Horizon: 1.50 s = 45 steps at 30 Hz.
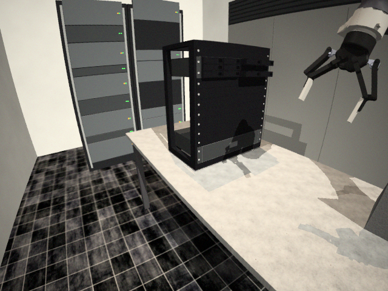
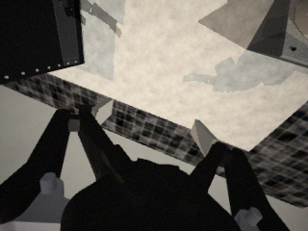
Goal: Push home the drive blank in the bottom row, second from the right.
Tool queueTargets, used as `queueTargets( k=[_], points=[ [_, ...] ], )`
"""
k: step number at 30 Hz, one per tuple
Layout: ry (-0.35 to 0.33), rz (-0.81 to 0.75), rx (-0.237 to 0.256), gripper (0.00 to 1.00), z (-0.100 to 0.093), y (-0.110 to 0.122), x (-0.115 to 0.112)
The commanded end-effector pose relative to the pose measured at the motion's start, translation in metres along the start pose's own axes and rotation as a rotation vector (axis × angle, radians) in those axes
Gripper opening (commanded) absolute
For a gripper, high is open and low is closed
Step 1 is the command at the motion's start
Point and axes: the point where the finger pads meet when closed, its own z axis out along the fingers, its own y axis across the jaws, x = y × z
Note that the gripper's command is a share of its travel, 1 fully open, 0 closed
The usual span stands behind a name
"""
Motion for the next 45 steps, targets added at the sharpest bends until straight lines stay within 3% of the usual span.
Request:
queueTargets(
  k=[1, 3, 6, 7, 9, 11, 12, 15, 16, 17, 18, 21, 22, 23, 26, 28, 29, 30, 33, 35, 36, 38, 39, 41, 43, 45],
  points=[
    [-0.031, 0.070, 0.107, 1.00, -0.012, -0.031, 0.007],
    [-0.044, 0.088, 0.176, 1.00, -0.022, -0.051, 0.018],
    [-0.049, 0.098, 0.212, 1.00, -0.027, -0.062, 0.024],
    [-0.055, 0.107, 0.249, 1.00, -0.032, -0.072, 0.031],
    [-0.055, 0.107, 0.249, 1.00, -0.032, -0.072, 0.031],
    [-0.063, 0.125, 0.327, 1.00, -0.043, -0.093, 0.044],
    [-0.063, 0.125, 0.327, 1.00, -0.043, -0.093, 0.044],
    [-0.068, 0.142, 0.408, 1.00, -0.055, -0.113, 0.058],
    [-0.068, 0.142, 0.408, 1.00, -0.055, -0.113, 0.058],
    [-0.069, 0.150, 0.449, 1.00, -0.061, -0.123, 0.065],
    [-0.069, 0.150, 0.449, 1.00, -0.061, -0.123, 0.065],
    [-0.069, 0.163, 0.532, 1.00, -0.072, -0.141, 0.080],
    [-0.069, 0.163, 0.532, 1.00, -0.072, -0.141, 0.080],
    [-0.067, 0.168, 0.574, 1.00, -0.078, -0.150, 0.088],
    [-0.067, 0.168, 0.574, 1.00, -0.078, -0.150, 0.088],
    [-0.061, 0.175, 0.658, 1.00, -0.090, -0.166, 0.102],
    [-0.061, 0.175, 0.658, 1.00, -0.090, -0.166, 0.102],
    [-0.057, 0.176, 0.699, 1.00, -0.095, -0.173, 0.110],
    [-0.051, 0.177, 0.740, 1.00, -0.101, -0.180, 0.117],
    [-0.038, 0.173, 0.820, 1.00, -0.111, -0.192, 0.130],
    [-0.038, 0.173, 0.820, 1.00, -0.111, -0.192, 0.130],
    [-0.021, 0.164, 0.895, 1.00, -0.119, -0.203, 0.143],
    [-0.021, 0.164, 0.895, 1.00, -0.119, -0.203, 0.143],
    [-0.001, 0.150, 0.966, 1.00, -0.126, -0.211, 0.155],
    [-0.001, 0.150, 0.966, 1.00, -0.126, -0.211, 0.155],
    [0.020, 0.131, 1.030, 1.00, -0.132, -0.218, 0.165]
  ],
)
